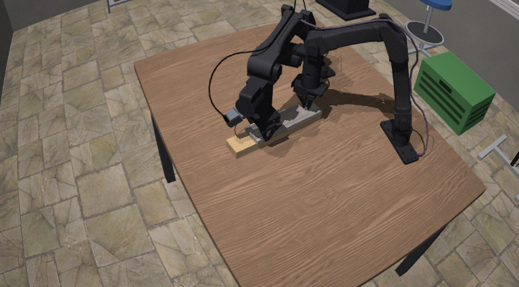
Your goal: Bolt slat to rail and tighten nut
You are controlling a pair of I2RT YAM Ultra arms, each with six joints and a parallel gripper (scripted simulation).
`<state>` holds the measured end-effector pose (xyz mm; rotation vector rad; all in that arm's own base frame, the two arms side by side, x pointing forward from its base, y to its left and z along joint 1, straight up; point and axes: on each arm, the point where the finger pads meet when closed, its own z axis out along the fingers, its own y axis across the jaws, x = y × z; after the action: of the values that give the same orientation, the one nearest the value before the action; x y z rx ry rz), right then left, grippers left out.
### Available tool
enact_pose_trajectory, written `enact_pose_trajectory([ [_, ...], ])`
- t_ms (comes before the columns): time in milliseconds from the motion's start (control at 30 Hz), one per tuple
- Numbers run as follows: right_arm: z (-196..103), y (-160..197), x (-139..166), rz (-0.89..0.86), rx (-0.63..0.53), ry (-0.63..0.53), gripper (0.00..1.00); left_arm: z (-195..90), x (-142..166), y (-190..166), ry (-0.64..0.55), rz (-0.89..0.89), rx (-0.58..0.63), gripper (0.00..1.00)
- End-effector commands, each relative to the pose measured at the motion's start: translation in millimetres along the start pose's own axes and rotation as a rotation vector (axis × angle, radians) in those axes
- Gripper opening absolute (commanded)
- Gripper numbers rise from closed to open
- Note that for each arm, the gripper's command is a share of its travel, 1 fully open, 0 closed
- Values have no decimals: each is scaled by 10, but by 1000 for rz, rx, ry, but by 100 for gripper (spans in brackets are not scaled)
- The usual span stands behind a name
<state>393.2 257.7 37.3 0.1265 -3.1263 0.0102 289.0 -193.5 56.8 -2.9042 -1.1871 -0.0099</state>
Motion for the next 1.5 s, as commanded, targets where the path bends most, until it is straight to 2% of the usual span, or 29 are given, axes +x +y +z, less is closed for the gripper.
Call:
enact_pose_trajectory([
  [0,-57,10,-17,1,-7,-13,72,-31,-22,34,-5,144,-13,12],
  [1200,-57,10,-17,1,-7,-13,72,-31,-21,33,-4,150,-13,12],
  [1267,-57,10,-17,1,-7,-13,72,-34,4,21,3,140,-13,34],
  [1467,-57,10,-17,1,-7,-13,72,-34,4,21,3,140,-13,34],
])
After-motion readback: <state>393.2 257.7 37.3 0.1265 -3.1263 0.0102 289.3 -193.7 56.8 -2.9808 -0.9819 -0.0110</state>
